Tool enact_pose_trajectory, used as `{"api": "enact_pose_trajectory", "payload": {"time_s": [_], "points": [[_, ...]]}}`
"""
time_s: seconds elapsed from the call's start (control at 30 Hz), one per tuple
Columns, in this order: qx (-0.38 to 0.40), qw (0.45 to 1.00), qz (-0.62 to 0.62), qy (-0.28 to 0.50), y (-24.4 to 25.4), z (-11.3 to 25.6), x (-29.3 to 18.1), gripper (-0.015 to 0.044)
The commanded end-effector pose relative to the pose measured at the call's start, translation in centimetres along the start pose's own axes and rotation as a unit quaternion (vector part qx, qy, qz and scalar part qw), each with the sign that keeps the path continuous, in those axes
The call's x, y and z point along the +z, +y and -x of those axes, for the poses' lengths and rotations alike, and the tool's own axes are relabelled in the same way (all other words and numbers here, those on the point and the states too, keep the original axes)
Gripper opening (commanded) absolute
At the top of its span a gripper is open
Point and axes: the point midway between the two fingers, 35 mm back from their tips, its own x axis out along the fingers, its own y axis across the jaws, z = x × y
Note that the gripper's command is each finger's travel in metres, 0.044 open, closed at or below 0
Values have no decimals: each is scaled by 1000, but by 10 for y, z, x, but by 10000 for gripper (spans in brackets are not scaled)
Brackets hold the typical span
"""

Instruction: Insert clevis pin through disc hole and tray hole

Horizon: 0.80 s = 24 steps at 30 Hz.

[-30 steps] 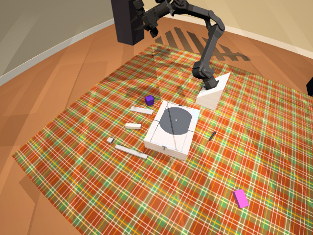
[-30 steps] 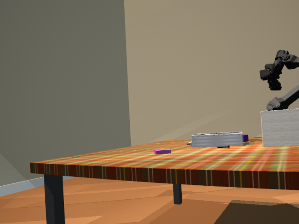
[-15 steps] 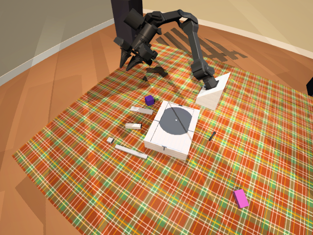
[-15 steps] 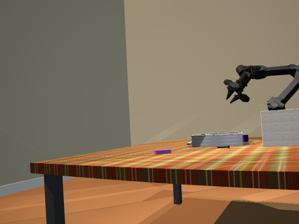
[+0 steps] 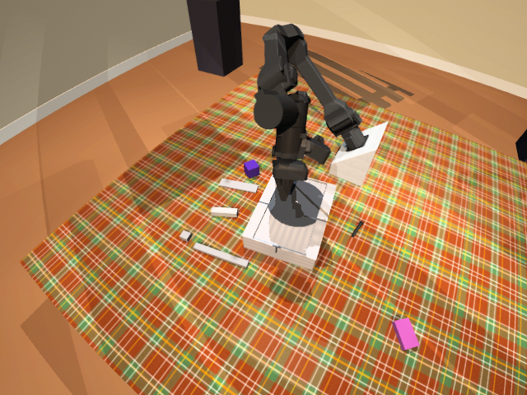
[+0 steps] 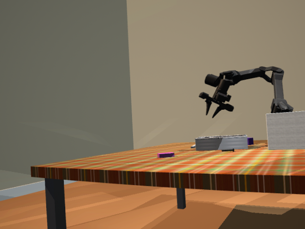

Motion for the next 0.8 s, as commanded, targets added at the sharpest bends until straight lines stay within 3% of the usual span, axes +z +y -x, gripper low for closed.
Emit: {"api": "enact_pose_trajectory", "payload": {"time_s": [0.0, 0.2, 0.33, 0.77], "points": [[43, 992, 111, -50, -7, -23, 62, 160], [121, 944, 287, -111, 6, -47, 159, 160], [186, 881, 412, -139, 44, -56, 213, 160], [199, 867, 433, -143, 55, -62, 221, 160]]}}
